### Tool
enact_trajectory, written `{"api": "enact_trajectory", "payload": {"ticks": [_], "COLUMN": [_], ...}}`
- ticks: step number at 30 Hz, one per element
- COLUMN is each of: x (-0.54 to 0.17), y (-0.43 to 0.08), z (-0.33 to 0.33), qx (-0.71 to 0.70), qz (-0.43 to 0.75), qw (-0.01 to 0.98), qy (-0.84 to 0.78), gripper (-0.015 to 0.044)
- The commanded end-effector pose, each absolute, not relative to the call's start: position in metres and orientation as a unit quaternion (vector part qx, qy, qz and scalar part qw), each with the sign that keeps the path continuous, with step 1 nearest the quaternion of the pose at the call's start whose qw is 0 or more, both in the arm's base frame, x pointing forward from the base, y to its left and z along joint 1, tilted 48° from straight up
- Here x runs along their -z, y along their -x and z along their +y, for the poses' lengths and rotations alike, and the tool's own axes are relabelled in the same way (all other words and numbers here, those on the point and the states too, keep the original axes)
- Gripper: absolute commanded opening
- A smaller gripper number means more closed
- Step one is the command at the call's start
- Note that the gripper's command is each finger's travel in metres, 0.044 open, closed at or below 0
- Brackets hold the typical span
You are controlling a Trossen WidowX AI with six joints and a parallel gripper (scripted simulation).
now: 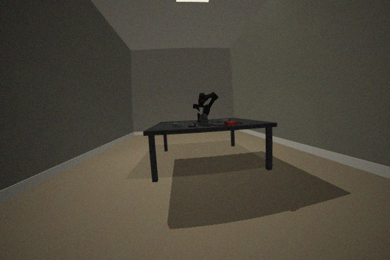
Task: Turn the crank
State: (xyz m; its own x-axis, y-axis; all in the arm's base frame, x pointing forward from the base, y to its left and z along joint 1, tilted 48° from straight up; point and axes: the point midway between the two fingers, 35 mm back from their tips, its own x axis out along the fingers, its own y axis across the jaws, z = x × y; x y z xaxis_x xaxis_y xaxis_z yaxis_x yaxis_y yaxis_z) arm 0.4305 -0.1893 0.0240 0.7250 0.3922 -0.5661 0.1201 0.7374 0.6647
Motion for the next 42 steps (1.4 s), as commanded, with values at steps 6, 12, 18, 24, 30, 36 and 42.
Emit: {"api": "enact_trajectory", "payload": {"ticks": [6, 12, 18, 24, 30, 36, 42], "x": [-0.0239, -0.0239, -0.0239, -0.0239, -0.0239, -0.0240, -0.0240], "y": [-0.4305, -0.4305, -0.4305, -0.4305, -0.4305, -0.4305, -0.4305], "z": [-0.1894, -0.1894, -0.1894, -0.1894, -0.1894, -0.1893, -0.1893], "qx": [-0.079, -0.079, -0.079, -0.079, -0.079, -0.079, -0.079], "qz": [0.362, 0.362, 0.362, 0.362, 0.362, 0.362, 0.362], "qw": [0.859, 0.859, 0.859, 0.859, 0.859, 0.859, 0.859], "qy": [-0.353, -0.353, -0.353, -0.353, -0.353, -0.353, -0.353], "gripper": [0.0420, 0.0335, 0.0177, 0.0020, 0.0000, 0.0000, 0.0000]}}
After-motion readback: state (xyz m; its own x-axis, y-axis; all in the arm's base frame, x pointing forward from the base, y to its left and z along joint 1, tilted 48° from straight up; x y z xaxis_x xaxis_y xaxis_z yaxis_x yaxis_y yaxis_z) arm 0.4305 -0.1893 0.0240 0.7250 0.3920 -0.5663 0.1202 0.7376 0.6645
